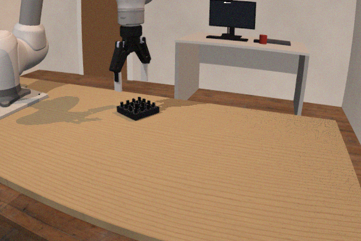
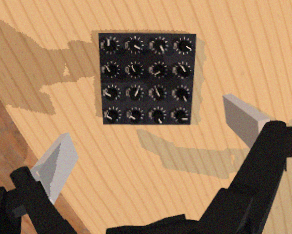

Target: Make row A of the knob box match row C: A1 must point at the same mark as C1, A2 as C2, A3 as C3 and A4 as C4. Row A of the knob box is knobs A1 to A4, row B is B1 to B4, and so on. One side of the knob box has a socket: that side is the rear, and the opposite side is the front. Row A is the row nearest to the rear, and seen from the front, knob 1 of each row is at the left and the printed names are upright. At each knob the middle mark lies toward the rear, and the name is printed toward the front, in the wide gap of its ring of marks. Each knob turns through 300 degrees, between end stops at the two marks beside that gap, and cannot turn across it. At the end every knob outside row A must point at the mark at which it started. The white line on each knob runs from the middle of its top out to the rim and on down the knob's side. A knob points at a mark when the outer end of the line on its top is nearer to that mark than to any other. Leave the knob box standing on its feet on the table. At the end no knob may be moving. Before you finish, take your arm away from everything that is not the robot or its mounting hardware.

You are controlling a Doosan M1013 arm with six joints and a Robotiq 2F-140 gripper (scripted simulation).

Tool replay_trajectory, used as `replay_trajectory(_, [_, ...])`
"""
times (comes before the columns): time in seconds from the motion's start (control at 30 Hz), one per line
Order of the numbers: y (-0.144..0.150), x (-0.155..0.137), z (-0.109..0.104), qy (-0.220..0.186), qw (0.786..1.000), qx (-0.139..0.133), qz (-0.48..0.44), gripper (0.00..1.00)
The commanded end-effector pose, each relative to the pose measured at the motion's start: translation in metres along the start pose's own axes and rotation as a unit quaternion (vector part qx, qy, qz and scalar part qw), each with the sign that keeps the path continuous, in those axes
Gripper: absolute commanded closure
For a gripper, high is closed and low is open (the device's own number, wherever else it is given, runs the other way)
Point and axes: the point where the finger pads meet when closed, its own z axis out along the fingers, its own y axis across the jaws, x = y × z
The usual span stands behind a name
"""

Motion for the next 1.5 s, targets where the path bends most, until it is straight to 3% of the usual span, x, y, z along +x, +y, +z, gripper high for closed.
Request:
replay_trajectory(0.0, [0.0000,0.0000,-0.0001,0.000,1.000,0.000,0.000,0.00])
replay_trajectory(1.47, [-0.0018,-0.0076,0.0000,-0.001,1.000,-0.003,0.001,0.00])
